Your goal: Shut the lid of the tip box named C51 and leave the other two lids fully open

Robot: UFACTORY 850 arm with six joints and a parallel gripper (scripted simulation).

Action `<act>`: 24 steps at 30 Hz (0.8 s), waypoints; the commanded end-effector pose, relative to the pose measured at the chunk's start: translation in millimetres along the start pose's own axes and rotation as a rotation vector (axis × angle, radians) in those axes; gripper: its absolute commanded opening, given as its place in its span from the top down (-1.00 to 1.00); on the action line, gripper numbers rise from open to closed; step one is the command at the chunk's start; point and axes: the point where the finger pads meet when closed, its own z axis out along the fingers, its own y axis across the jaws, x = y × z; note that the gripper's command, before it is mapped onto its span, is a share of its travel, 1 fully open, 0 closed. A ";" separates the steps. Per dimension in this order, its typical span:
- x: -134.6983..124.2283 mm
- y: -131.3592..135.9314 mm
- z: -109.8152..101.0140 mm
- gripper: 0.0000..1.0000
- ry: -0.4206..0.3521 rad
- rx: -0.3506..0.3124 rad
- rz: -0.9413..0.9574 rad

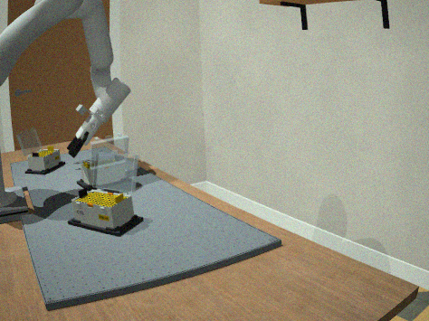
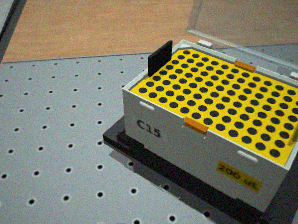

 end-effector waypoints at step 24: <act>90.5 0.4 -91.2 -1.00 -0.001 -0.001 -0.001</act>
